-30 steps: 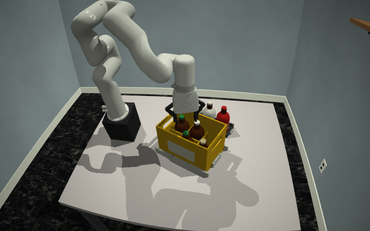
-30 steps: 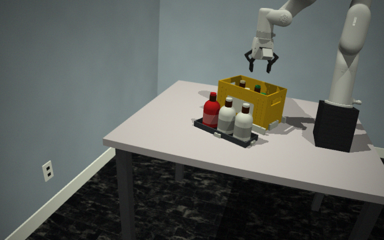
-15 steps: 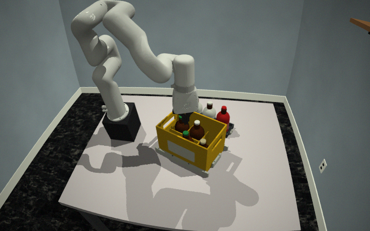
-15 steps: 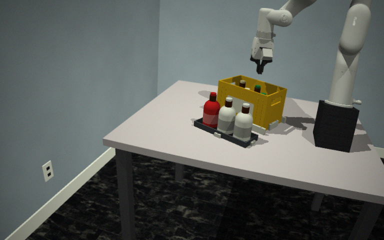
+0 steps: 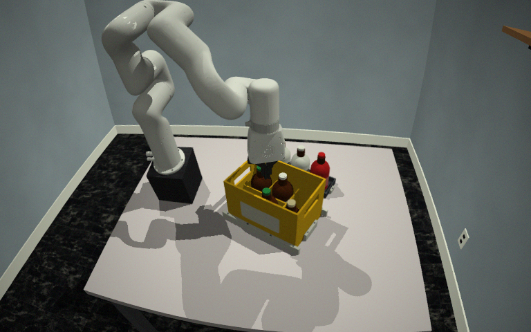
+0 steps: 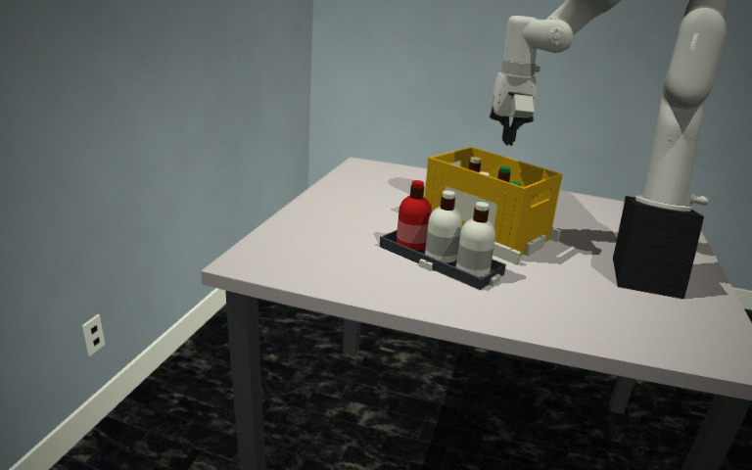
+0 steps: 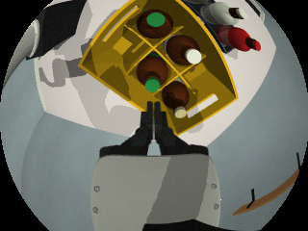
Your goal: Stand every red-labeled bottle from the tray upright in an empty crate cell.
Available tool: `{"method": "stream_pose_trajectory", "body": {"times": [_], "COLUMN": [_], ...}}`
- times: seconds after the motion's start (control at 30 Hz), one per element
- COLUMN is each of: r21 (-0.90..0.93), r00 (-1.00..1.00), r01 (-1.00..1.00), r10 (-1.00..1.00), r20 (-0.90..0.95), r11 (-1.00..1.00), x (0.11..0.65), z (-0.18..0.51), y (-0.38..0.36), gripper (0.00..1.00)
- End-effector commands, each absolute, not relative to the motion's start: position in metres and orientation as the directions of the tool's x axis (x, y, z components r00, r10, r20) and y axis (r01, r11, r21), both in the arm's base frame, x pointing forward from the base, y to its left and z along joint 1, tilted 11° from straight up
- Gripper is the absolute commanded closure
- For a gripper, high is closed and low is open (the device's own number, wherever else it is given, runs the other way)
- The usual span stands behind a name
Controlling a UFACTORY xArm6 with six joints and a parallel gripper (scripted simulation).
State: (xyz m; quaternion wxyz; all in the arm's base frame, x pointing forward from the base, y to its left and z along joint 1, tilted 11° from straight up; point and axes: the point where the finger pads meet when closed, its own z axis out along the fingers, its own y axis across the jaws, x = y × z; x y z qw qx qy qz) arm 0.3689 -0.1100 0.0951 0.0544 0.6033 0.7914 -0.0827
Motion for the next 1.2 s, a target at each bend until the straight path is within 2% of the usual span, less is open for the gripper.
{"method": "stream_pose_trajectory", "body": {"times": [0.0,0.1,0.2,0.27,0.7,0.73,0.83,1.17], "r21": [-0.062,-0.062,-0.062,-0.063,-0.069,-0.069,-0.069,-0.069], "r00": [-0.266,-0.266,-0.271,-0.277,-0.307,-0.307,-0.307,-0.307], "r01": [0.964,0.964,0.963,0.961,0.952,0.952,0.952,0.952], "r10": [0.946,0.945,0.944,0.943,0.934,0.934,0.934,0.934], "r20": [-0.188,-0.188,-0.187,-0.186,-0.185,-0.185,-0.185,-0.185], "r11": [0.259,0.259,0.264,0.27,0.299,0.299,0.299,0.299], "x": [0.37,0.373,0.402,0.439,0.522,0.529,0.554,0.555], "z": [0.096,0.097,0.097,0.096,0.066,0.064,0.054,0.054], "y": [-0.11,-0.109,-0.093,-0.068,0.053,0.061,0.089,0.09], "gripper": [1.0,1.0,1.0,1.0,1.0,0.35,0.35,0.35]}}
